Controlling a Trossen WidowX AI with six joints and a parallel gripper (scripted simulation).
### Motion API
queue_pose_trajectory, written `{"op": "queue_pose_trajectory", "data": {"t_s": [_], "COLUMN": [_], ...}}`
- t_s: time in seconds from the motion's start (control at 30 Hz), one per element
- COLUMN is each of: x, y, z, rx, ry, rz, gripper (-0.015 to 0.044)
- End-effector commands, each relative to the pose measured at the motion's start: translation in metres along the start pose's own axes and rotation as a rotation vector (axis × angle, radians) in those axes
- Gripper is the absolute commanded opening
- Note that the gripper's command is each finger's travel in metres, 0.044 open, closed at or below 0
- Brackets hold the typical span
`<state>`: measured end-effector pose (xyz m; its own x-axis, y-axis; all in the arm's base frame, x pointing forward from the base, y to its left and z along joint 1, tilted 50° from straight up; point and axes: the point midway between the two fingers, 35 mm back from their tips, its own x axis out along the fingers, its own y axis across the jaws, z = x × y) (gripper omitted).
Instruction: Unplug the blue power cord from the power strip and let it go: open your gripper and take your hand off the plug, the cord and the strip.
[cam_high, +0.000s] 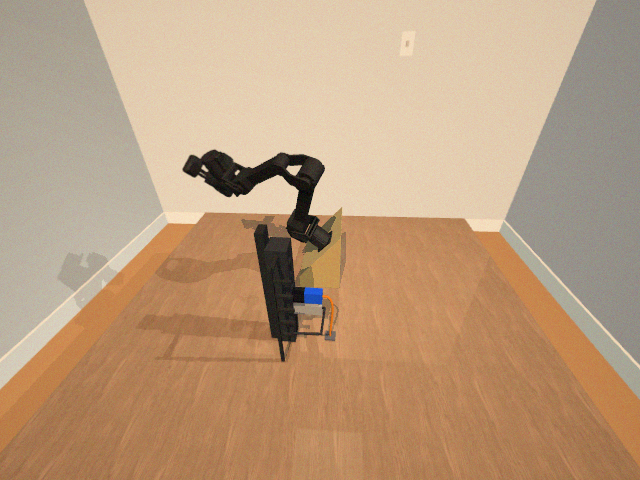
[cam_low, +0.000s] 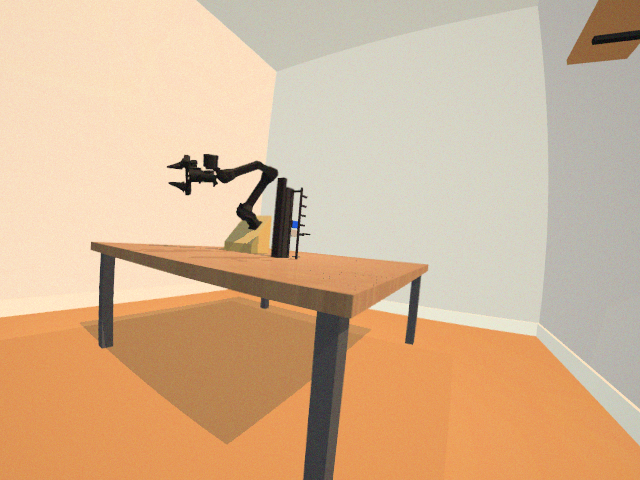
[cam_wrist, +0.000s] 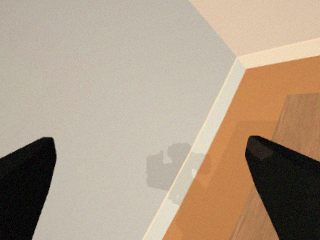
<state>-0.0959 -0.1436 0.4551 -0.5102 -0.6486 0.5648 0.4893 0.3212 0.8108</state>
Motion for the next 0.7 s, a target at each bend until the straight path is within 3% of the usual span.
{"op": "queue_pose_trajectory", "data": {"t_s": [0.0, 0.27, 0.67], "x": [0.000, 0.008, 0.021], "y": [0.000, -0.012, -0.021], "z": [0.000, -0.021, -0.095], "rx": [-0.001, -0.035, -0.173], "ry": [0.001, 0.083, 0.363], "rz": [-0.001, -0.058, -0.109], "gripper": [0.0374, 0.0164, 0.0160]}}
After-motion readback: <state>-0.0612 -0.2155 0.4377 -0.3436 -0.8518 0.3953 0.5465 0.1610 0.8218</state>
